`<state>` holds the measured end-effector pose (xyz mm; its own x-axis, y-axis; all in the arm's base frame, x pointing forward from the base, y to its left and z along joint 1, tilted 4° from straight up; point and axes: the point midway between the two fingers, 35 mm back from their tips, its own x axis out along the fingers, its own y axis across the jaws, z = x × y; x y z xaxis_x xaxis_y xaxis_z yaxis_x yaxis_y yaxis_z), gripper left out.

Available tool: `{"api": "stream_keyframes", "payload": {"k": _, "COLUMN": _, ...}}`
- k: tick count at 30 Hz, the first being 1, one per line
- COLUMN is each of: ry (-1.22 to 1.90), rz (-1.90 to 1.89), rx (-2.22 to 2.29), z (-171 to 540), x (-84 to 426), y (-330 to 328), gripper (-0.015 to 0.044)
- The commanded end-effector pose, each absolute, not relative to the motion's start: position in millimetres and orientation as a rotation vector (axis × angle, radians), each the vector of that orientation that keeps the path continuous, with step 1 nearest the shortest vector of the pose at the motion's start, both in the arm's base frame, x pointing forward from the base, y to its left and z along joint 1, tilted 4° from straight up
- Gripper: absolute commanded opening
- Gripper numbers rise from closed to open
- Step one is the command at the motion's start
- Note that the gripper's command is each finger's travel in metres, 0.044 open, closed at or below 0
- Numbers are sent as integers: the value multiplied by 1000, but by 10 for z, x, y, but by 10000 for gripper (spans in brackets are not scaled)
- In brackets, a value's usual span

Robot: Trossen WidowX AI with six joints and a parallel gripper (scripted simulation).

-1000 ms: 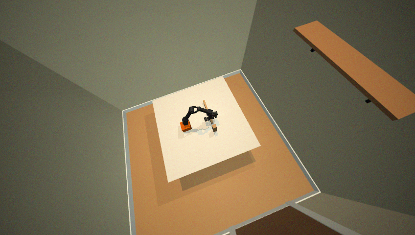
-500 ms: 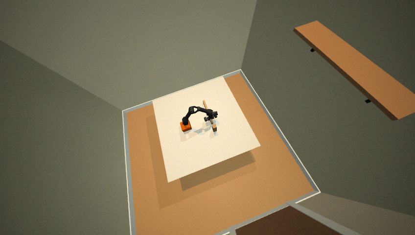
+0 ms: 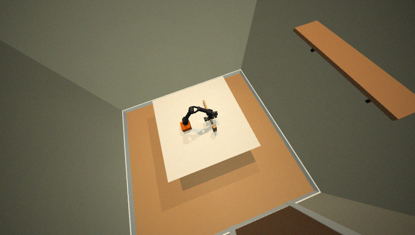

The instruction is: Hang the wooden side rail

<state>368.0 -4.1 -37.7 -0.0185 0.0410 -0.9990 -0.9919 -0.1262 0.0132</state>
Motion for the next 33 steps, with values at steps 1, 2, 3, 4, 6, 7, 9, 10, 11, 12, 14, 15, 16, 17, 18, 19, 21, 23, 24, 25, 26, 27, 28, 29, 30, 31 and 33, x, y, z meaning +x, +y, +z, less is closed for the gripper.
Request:
{"api": "stream_keyframes", "payload": {"k": 1, "ry": 1119, "rz": 1337, "rx": -1268, "z": -344, "x": 3685, "y": -38, "gripper": 0}}
{"api": "stream_keyframes", "payload": {"k": 2, "ry": 1119, "rz": 1337, "rx": -1268, "z": -342, "x": 3685, "y": -38, "gripper": 0}}
{"api": "stream_keyframes", "payload": {"k": 3, "ry": 1119, "rz": 1337, "rx": -1268, "z": -340, "x": 3685, "y": -38, "gripper": 0}}
{"api": "stream_keyframes", "payload": {"k": 4, "ry": 1119, "rz": 1337, "rx": -1268, "z": -339, "x": 3685, "y": -39, "gripper": 0}}
{"api": "stream_keyframes", "payload": {"k": 6, "ry": 1119, "rz": 1337, "rx": -1268, "z": -335, "x": 3685, "y": -39, "gripper": 0}}
{"api": "stream_keyframes", "payload": {"k": 7, "ry": 1119, "rz": 1337, "rx": -1268, "z": -334, "x": 3685, "y": -39, "gripper": 0}}
{"api": "stream_keyframes", "payload": {"k": 9, "ry": 1119, "rz": 1337, "rx": -1268, "z": -330, "x": 3685, "y": -39, "gripper": 0}}
{"api": "stream_keyframes", "payload": {"k": 10, "ry": 1119, "rz": 1337, "rx": -1268, "z": -329, "x": 3685, "y": -39, "gripper": 0}}
{"api": "stream_keyframes", "payload": {"k": 11, "ry": 1119, "rz": 1337, "rx": -1268, "z": -327, "x": 3685, "y": -39, "gripper": 0}}
{"api": "stream_keyframes", "payload": {"k": 12, "ry": 1119, "rz": 1337, "rx": -1268, "z": -325, "x": 3685, "y": -39, "gripper": 0}}
{"api": "stream_keyframes", "payload": {"k": 14, "ry": 1119, "rz": 1337, "rx": -1268, "z": -322, "x": 3685, "y": -39, "gripper": 0}}
{"api": "stream_keyframes", "payload": {"k": 15, "ry": 1119, "rz": 1337, "rx": -1268, "z": -320, "x": 3685, "y": -39, "gripper": 0}}
{"api": "stream_keyframes", "payload": {"k": 16, "ry": 1119, "rz": 1337, "rx": -1268, "z": -319, "x": 3685, "y": -39, "gripper": 0}}
{"api": "stream_keyframes", "payload": {"k": 17, "ry": 1119, "rz": 1337, "rx": -1268, "z": -317, "x": 3685, "y": -39, "gripper": 0}}
{"api": "stream_keyframes", "payload": {"k": 18, "ry": 1119, "rz": 1337, "rx": -1268, "z": -315, "x": 3685, "y": -40, "gripper": 0}}
{"api": "stream_keyframes", "payload": {"k": 19, "ry": 1119, "rz": 1337, "rx": -1268, "z": -314, "x": 3685, "y": -40, "gripper": 0}}
{"api": "stream_keyframes", "payload": {"k": 21, "ry": 1119, "rz": 1337, "rx": -1268, "z": -310, "x": 3685, "y": -40, "gripper": 0}}
{"api": "stream_keyframes", "payload": {"k": 23, "ry": 1119, "rz": 1337, "rx": -1268, "z": -307, "x": 3685, "y": -40, "gripper": 0}}
{"api": "stream_keyframes", "payload": {"k": 24, "ry": 1119, "rz": 1337, "rx": -1268, "z": -305, "x": 3685, "y": -40, "gripper": 0}}
{"api": "stream_keyframes", "payload": {"k": 25, "ry": 1119, "rz": 1337, "rx": -1268, "z": -304, "x": 3685, "y": -40, "gripper": 0}}
{"api": "stream_keyframes", "payload": {"k": 26, "ry": 1119, "rz": 1337, "rx": -1268, "z": -302, "x": 3685, "y": -40, "gripper": 0}}
{"api": "stream_keyframes", "payload": {"k": 27, "ry": 1119, "rz": 1337, "rx": -1268, "z": -300, "x": 3685, "y": -40, "gripper": 0}}
{"api": "stream_keyframes", "payload": {"k": 28, "ry": 1119, "rz": 1337, "rx": -1268, "z": -299, "x": 3686, "y": -40, "gripper": 0}}
{"api": "stream_keyframes", "payload": {"k": 29, "ry": 1119, "rz": 1337, "rx": -1268, "z": -297, "x": 3686, "y": -40, "gripper": 0}}
{"api": "stream_keyframes", "payload": {"k": 30, "ry": 1119, "rz": 1337, "rx": -1268, "z": -295, "x": 3686, "y": -40, "gripper": 0}}
{"api": "stream_keyframes", "payload": {"k": 31, "ry": 1119, "rz": 1337, "rx": -1268, "z": -294, "x": 3686, "y": -40, "gripper": 0}}
{"api": "stream_keyframes", "payload": {"k": 33, "ry": 1119, "rz": 1337, "rx": -1268, "z": -290, "x": 3686, "y": -41, "gripper": 0}}
